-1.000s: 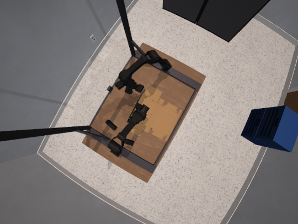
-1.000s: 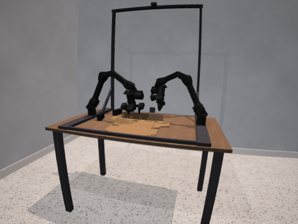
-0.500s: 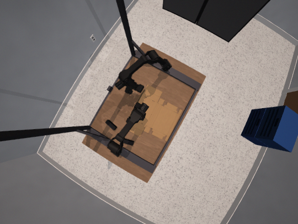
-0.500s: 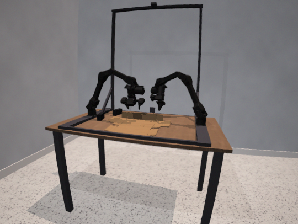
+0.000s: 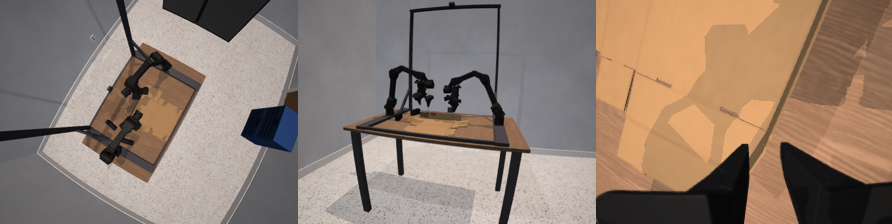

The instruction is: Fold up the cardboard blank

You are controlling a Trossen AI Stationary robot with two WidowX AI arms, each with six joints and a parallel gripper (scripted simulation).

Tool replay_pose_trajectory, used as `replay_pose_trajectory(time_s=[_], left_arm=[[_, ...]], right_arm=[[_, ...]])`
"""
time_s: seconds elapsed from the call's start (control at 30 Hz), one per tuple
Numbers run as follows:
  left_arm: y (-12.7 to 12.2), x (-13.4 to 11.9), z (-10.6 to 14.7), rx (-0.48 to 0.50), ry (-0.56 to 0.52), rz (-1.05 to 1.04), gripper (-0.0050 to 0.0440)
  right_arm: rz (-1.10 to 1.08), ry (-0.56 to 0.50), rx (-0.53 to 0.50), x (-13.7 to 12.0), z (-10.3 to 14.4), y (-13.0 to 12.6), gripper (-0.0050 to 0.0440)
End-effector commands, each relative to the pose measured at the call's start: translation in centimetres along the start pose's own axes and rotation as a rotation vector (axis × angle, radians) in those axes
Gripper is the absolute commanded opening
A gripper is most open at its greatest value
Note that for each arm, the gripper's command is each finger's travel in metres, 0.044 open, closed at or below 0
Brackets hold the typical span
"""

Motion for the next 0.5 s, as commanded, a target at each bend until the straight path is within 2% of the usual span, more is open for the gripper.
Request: replay_pose_trajectory(time_s=[0.0, 0.2, 0.27, 0.47], left_arm=[[2.2, 2.4, -0.2, -0.078, 0.027, 0.239, 0.0096], [3.8, 4.5, -2.1, -0.1, 0.099, 0.54, 0.0096], [3.8, 4.5, -2.1, -0.1, 0.099, 0.54, 0.0096], [5.9, 6.6, -4.1, -0.113, 0.182, 0.872, 0.0096]], right_arm=[[-0.191, -0.064, 0.075, -0.1, 2.0, -4.4, 0.0436], [-0.514, -0.123, 0.097, 0.2, 2.4, -9.3, 0.0436], [-0.514, -0.123, 0.097, 0.2, 2.4, -9.3, 0.0436], [-0.88, -0.182, 0.151, 1.1, 1.9, -14.5, 0.0436]])
Point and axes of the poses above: on each arm, the point midway between the two fingers, 35 mm back from their tips, its own z axis back along the fingers, its own y axis across the jaws, x = y × z, the point moved 10 cm from there along z, back along the fingers, and after that the axes turned 12 degrees about z, right-handed, at the moved point
